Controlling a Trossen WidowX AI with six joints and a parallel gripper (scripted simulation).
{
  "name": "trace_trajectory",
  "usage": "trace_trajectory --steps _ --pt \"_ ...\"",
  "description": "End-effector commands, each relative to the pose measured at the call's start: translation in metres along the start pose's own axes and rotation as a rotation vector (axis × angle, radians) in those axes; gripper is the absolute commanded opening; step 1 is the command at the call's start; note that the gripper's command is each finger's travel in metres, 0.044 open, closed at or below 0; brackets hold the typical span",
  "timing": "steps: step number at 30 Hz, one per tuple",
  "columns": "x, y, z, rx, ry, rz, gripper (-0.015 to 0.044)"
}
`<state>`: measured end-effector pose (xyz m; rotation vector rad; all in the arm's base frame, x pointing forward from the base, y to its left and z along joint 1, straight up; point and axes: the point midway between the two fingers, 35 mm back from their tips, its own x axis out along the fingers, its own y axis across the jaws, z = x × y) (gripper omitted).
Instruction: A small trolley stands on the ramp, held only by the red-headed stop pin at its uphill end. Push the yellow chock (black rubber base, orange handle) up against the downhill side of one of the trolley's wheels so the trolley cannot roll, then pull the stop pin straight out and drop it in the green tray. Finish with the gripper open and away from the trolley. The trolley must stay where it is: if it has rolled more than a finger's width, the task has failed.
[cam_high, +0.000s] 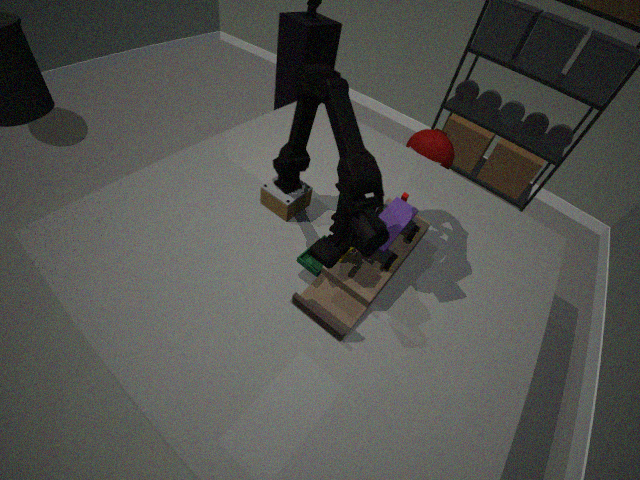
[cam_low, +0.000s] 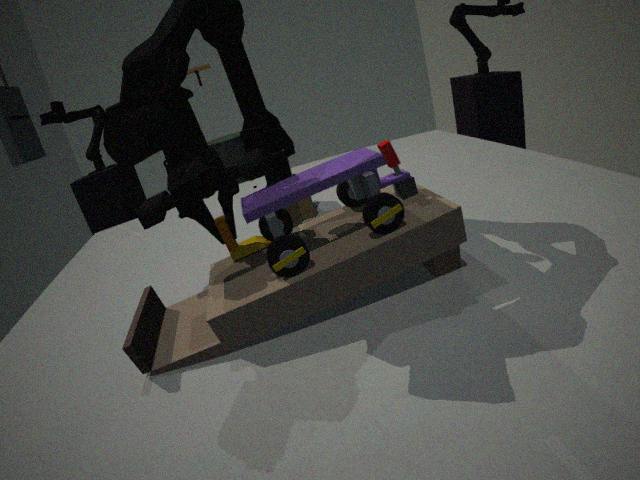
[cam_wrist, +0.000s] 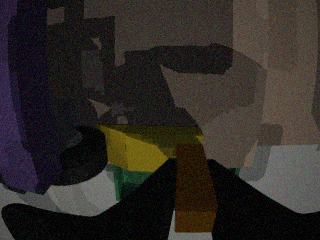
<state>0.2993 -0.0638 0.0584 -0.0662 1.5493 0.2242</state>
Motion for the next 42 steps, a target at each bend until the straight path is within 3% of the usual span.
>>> trace_trajectory --steps 1,13,21,42 --pt "-0.001 0.005 0.0 0.003 -0.004 0.003 0.0" --pt "0.0 0.002 0.0 0.001 0.0 -0.005 0.0" --pt "0.0 0.002 0.0 0.001 0.0 -0.005 0.019" --pt "-0.058 0.002 -0.001 0.003 -0.004 0.002 0.019"
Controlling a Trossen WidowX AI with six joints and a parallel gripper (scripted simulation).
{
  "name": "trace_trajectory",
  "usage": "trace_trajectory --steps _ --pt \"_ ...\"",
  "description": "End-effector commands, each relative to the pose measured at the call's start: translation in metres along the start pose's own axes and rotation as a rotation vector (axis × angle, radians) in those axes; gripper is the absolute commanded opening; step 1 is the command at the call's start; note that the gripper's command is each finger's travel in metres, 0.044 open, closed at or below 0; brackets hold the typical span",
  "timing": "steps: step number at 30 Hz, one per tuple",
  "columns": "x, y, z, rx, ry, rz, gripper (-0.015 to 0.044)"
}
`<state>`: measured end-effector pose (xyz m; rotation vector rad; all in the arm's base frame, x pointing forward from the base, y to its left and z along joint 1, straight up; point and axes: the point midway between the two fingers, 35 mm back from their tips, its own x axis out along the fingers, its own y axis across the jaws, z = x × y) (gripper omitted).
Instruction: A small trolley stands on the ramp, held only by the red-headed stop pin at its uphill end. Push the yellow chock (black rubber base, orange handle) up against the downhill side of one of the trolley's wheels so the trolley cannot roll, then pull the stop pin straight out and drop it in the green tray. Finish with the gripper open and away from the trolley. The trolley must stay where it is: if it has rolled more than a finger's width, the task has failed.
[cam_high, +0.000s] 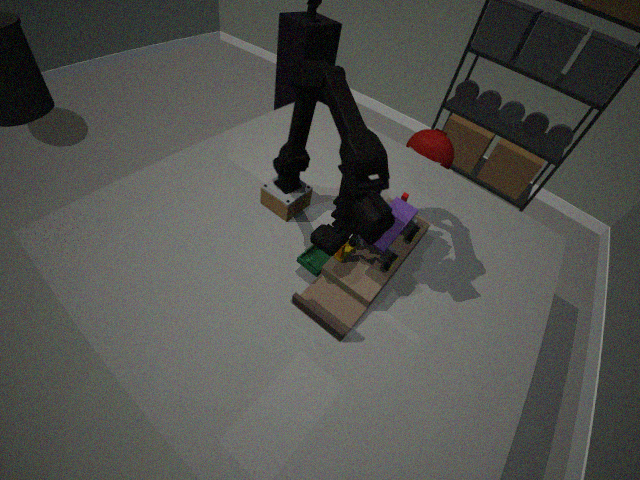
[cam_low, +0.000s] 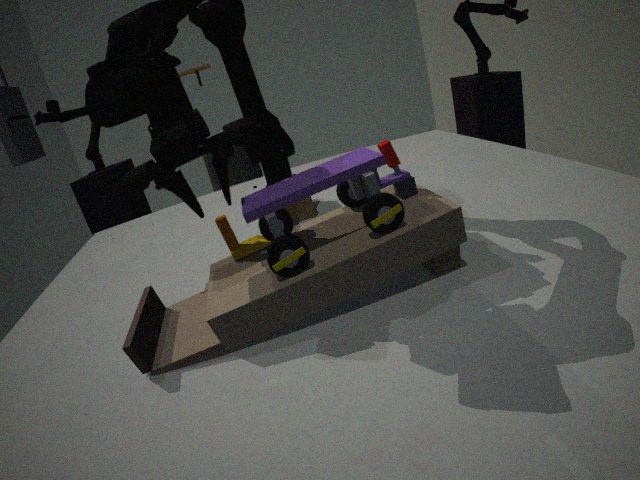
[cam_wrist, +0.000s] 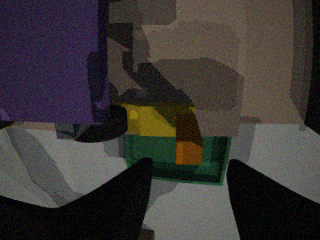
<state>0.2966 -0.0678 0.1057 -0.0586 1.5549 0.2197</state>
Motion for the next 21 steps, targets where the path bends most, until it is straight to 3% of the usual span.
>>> trace_trajectory --steps 1,2,6,10,21 --pt "-0.012 0.0 0.002 -0.006 -0.009 0.0 0.019" --pt "-0.013 0.0 0.002 -0.006 -0.009 0.0 0.019" --pt "-0.005 0.0 0.001 0.0 -0.003 -0.001 0.0295" --pt "-0.021 0.016 0.007 -0.076 -0.074 0.01 0.019" --pt "-0.025 0.058 0.026 0.276 -0.071 0.062 0.019"
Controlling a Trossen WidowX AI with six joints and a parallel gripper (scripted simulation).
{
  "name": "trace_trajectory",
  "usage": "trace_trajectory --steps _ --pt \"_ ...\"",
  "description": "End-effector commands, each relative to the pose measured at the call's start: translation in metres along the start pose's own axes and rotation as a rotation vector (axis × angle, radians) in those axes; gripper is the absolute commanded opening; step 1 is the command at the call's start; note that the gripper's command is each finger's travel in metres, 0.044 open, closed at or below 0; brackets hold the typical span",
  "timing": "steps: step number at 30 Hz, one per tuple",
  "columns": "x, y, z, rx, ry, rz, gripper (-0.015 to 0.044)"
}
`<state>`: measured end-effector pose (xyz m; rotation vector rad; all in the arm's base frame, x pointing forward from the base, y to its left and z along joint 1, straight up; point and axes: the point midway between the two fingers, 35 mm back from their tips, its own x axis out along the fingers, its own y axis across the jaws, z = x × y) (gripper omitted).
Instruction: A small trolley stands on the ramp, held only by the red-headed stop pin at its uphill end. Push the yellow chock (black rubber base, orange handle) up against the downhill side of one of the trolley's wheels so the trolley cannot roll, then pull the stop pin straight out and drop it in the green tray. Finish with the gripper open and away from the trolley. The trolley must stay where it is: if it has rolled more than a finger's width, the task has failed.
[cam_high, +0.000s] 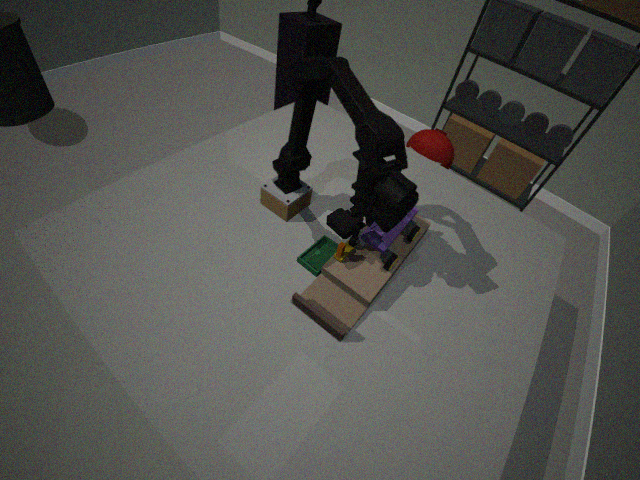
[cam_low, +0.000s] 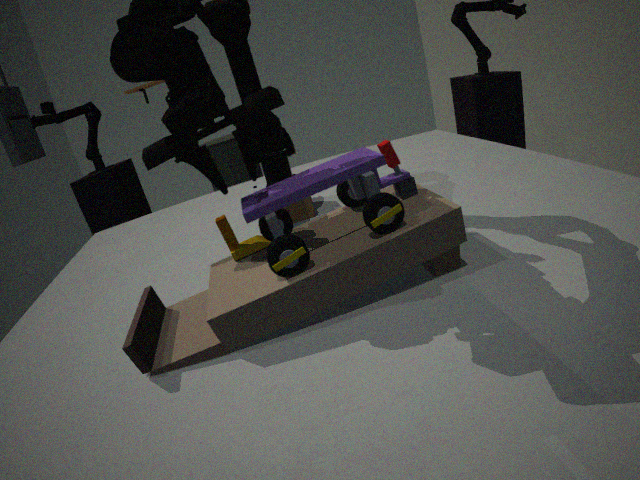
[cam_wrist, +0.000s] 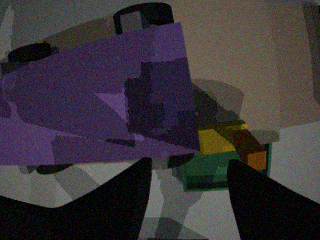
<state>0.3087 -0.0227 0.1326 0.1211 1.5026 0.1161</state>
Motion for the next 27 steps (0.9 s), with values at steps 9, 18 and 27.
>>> trace_trajectory --steps 9,18,27 --pt "-0.003 0.057 0.008 0.427 0.019 0.051 0.019" --pt "-0.004 0.101 0.006 0.754 0.061 0.076 0.019" --pt "-0.006 0.145 -0.002 1.081 0.12 0.082 0.019"
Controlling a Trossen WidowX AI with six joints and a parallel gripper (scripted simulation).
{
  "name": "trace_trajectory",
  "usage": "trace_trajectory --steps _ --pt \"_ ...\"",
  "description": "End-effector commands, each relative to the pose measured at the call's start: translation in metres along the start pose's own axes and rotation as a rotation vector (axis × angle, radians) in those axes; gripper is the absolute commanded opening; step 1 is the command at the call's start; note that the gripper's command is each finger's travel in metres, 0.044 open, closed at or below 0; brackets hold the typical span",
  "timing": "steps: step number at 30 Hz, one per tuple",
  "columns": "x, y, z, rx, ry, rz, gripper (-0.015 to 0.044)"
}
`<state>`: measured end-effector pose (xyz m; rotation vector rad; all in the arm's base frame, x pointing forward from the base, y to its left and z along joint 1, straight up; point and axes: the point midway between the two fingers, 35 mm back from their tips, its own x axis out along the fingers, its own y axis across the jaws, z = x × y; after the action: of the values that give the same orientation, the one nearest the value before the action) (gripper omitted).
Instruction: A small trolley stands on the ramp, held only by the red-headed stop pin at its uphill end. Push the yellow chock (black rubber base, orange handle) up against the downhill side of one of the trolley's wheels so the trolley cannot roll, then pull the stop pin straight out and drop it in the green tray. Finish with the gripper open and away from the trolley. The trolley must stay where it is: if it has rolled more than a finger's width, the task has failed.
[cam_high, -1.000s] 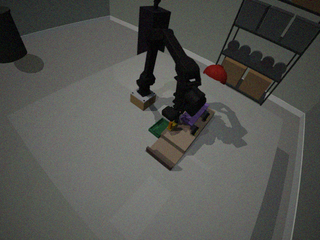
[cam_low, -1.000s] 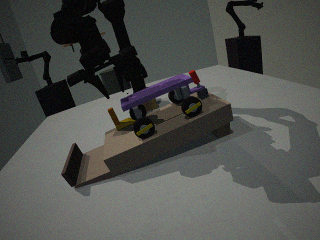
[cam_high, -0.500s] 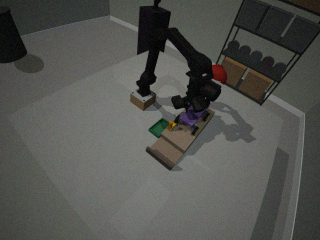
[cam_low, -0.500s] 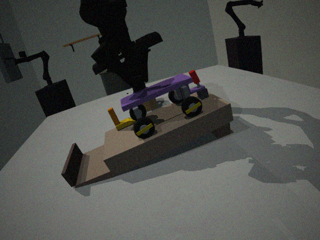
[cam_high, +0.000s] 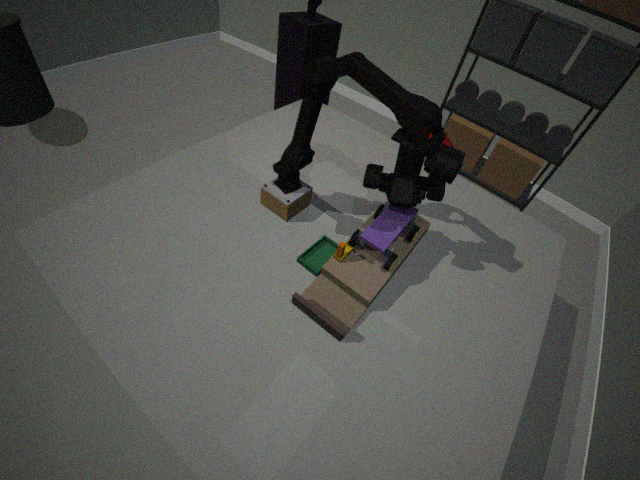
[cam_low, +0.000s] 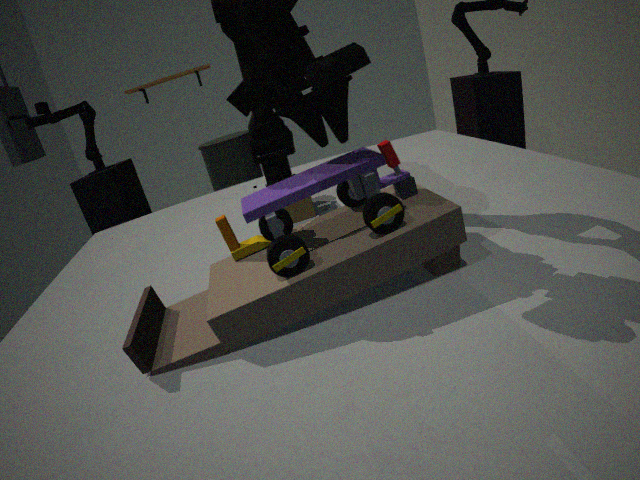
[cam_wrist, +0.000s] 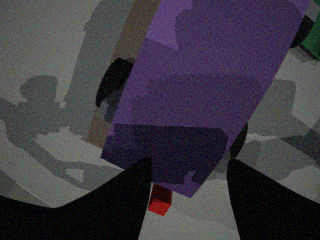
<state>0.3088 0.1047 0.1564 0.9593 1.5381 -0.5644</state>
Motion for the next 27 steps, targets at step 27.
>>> trace_trajectory --steps 27 --pt "0.016 0.018 -0.055 0.421 0.059 -0.023 0.019"
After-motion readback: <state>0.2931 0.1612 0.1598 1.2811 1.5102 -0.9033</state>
